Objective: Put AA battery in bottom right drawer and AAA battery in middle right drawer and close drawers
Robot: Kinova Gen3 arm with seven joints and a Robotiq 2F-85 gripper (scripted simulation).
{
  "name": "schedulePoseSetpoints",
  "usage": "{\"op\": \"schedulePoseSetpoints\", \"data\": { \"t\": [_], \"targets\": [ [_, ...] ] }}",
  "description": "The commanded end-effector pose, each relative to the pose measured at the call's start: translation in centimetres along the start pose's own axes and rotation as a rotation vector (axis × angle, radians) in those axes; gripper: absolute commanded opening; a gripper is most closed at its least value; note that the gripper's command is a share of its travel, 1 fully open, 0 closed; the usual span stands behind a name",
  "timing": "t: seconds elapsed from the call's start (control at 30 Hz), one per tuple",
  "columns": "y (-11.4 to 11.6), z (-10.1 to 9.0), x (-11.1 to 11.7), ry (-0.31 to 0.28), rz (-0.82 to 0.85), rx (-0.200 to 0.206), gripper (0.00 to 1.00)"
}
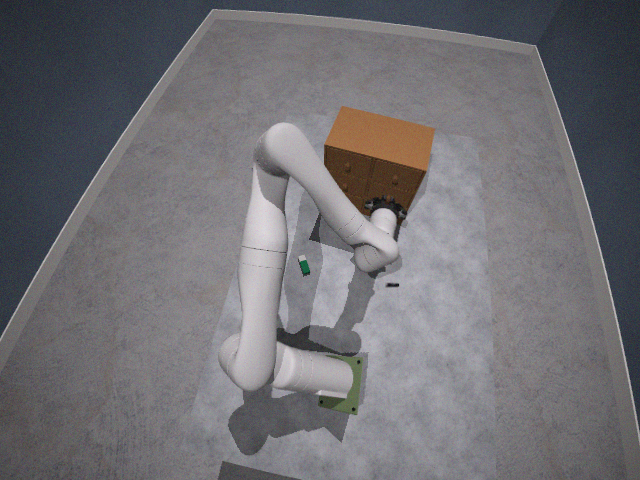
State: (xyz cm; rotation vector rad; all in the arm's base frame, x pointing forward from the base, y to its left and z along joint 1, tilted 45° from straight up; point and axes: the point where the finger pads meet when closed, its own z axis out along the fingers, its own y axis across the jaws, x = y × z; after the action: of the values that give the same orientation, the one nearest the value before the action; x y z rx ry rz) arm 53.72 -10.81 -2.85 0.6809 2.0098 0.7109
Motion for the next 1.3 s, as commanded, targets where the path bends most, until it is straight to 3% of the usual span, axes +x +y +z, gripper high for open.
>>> {"op": "schedulePoseSetpoints", "data": {
  "t": [0.0,0.57,1.27],
  "targets": [
    [0.0,0.0,-0.1,-0.002,-0.001,0.0,0.13],
    [0.0,-0.4,0.1,-0.002,-0.001,0.0,0.13],
    [0.0,-2.2,1.2,-0.002,-0.001,0.0,0.13]
  ]
}}
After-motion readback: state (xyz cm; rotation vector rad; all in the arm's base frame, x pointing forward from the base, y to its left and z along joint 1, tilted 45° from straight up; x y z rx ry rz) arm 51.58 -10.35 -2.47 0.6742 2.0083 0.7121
